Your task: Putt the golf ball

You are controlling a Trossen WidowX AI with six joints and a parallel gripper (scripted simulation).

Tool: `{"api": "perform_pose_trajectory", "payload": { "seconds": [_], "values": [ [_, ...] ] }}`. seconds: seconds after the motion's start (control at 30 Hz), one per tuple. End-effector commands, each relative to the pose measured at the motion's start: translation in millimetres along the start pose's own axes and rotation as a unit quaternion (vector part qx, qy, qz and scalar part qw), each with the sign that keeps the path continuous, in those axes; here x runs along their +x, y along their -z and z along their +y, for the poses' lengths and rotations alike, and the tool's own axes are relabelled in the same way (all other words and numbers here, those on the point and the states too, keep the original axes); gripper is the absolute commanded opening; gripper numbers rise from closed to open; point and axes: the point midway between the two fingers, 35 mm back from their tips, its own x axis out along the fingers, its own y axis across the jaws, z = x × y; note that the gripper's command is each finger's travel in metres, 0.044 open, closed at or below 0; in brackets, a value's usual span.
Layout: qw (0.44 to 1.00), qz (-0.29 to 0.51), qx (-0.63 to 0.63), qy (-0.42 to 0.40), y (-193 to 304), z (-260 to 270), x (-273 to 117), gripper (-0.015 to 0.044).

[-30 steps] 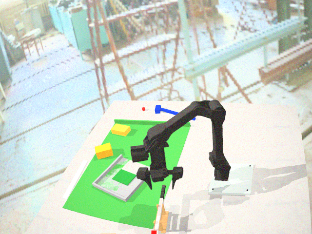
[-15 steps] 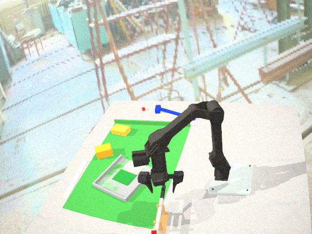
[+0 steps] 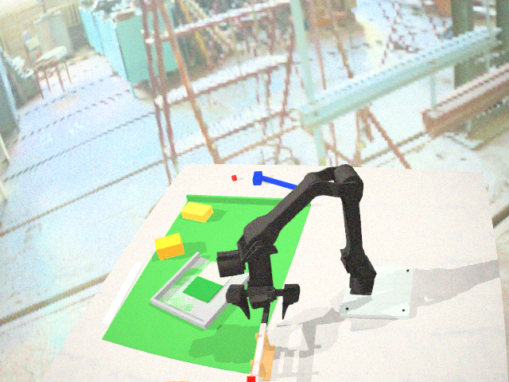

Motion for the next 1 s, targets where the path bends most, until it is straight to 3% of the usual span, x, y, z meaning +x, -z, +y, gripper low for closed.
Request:
{"api": "perform_pose_trajectory", "payload": {
  "seconds": [0.0, 0.2, 0.73, 0.97],
  "values": [
    [1.000, 0.001, -0.001, -0.008, 2.5, 2.1, 8.7, 0.0440],
    [1.000, 0.001, -0.001, -0.008, 2.5, 2.1, 8.7, 0.0440],
    [1.000, 0.001, 0.001, -0.003, 1.7, 1.0, 5.2, 0.0020],
    [1.000, 0.001, 0.001, -0.003, 0.9, 0.5, 2.9, 0.0000]
  ]
}}
